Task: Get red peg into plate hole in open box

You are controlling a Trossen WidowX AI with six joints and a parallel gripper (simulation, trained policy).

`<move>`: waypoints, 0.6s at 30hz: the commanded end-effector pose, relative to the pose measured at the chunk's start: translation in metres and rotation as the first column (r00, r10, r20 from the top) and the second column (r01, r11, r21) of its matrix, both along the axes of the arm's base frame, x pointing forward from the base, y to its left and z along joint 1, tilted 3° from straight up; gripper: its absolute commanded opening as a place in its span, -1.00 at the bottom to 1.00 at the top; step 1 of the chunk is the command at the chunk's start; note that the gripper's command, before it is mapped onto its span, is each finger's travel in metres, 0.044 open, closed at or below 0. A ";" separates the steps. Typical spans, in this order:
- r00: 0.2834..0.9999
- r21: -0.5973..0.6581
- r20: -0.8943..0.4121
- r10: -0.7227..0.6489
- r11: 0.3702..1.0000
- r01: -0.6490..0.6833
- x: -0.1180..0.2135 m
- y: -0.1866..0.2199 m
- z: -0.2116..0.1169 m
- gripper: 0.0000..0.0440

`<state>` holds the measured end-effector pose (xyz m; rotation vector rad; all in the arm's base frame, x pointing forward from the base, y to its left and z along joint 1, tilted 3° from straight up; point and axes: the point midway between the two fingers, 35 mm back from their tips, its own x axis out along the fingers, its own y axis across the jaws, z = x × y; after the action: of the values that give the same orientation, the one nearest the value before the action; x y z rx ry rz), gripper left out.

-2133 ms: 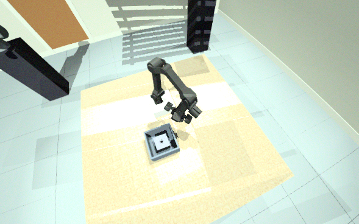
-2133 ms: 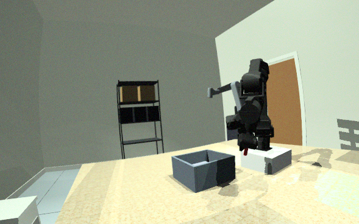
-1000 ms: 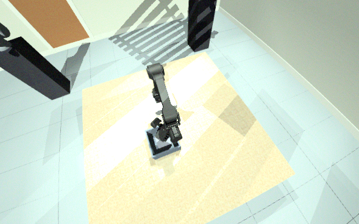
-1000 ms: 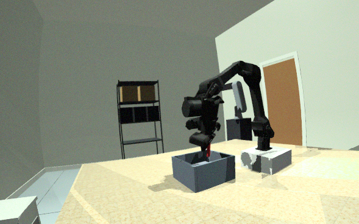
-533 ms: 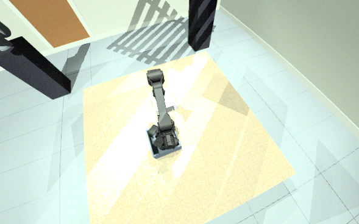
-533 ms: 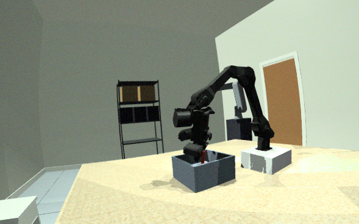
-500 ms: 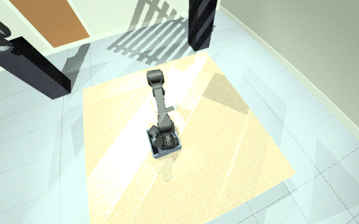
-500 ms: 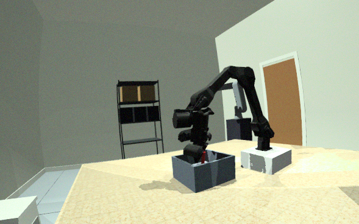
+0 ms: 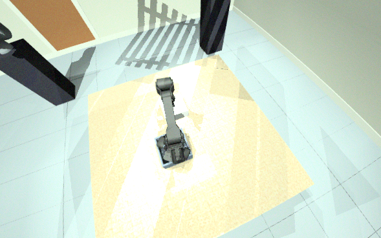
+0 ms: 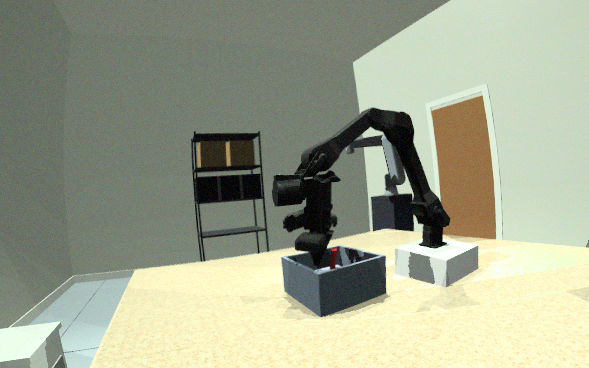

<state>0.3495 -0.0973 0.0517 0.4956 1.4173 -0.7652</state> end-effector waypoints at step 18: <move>0.997 0.076 -0.071 0.031 0.997 -0.026 0.025 0.004 0.010 -0.16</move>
<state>0.3702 -0.0942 0.0659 0.5038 1.5002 -0.7268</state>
